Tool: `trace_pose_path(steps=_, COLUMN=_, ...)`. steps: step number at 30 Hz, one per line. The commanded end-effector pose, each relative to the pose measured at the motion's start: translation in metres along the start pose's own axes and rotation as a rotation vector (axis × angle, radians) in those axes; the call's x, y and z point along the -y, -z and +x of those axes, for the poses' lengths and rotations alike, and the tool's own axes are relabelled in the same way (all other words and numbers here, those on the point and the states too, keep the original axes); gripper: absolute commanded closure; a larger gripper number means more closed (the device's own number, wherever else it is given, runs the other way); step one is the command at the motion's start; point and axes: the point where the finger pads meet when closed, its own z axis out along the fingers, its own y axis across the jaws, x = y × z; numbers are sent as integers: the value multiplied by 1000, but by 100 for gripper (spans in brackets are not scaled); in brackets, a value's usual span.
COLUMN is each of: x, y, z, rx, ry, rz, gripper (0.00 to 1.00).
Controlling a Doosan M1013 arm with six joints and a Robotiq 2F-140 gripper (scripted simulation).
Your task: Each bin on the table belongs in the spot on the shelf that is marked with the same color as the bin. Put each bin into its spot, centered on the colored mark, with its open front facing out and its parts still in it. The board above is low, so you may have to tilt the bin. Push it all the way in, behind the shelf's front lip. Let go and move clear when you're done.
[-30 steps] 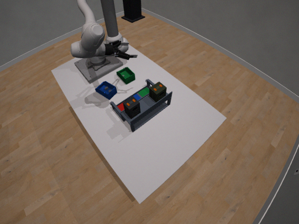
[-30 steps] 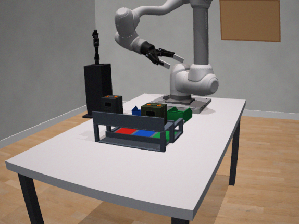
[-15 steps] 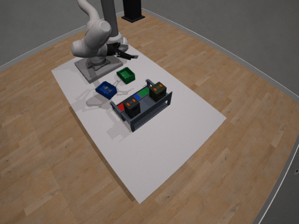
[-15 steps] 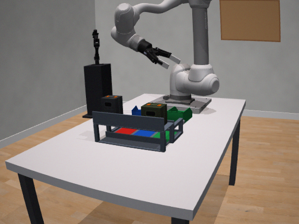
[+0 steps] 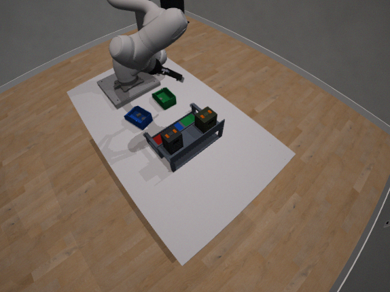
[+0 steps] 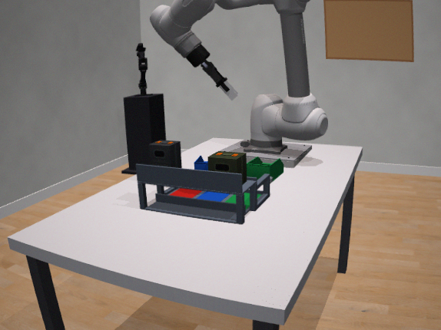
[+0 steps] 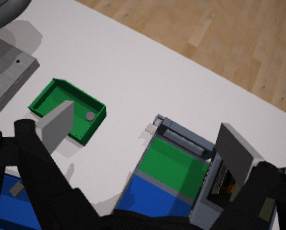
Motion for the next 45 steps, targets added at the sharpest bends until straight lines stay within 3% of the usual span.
trace_pose_path(steps=1, x=-17, y=18, z=-17, rx=102, ry=101, rz=86, gripper=0)
trace_pose_path(steps=10, x=-73, y=75, z=-49, rx=344, ry=318, rz=273, gripper=0)
trace_pose_path(steps=45, x=-75, y=77, z=-49, rx=351, ry=324, rz=278, gripper=0)
